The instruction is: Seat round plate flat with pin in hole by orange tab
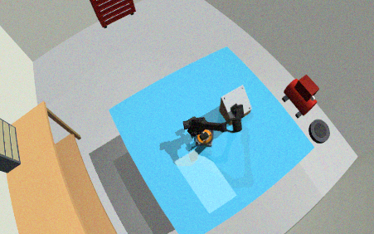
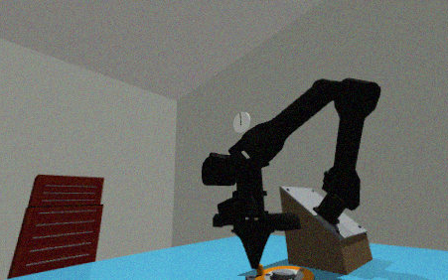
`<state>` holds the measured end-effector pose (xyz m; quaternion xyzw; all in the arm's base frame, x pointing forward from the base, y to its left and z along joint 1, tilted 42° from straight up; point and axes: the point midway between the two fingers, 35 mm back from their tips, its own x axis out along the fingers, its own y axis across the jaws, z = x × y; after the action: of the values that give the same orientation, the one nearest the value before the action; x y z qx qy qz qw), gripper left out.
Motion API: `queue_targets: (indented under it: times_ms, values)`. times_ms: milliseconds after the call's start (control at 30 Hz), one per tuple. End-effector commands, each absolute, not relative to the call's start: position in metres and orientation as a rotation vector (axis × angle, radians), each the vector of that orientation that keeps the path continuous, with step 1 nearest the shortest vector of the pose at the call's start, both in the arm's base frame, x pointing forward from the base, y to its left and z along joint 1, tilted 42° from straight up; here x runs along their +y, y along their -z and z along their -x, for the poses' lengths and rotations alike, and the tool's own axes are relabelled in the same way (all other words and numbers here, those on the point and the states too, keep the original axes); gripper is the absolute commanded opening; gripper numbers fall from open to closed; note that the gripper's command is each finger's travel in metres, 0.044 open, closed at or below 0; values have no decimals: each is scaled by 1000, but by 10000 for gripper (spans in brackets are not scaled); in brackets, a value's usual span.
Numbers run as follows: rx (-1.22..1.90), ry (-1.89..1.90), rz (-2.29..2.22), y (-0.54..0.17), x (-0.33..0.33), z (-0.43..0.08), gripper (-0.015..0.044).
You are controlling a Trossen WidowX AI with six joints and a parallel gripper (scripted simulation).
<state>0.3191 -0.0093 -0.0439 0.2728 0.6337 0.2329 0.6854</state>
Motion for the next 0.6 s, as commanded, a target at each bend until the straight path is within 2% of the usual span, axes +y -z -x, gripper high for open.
queue_targets:
  times_ms: [0, 567]
  values:
    - [1437, -523, -616, 47, -8, -311, 0]
    - [1437, -523, -616, 48, -9, -305, 0]
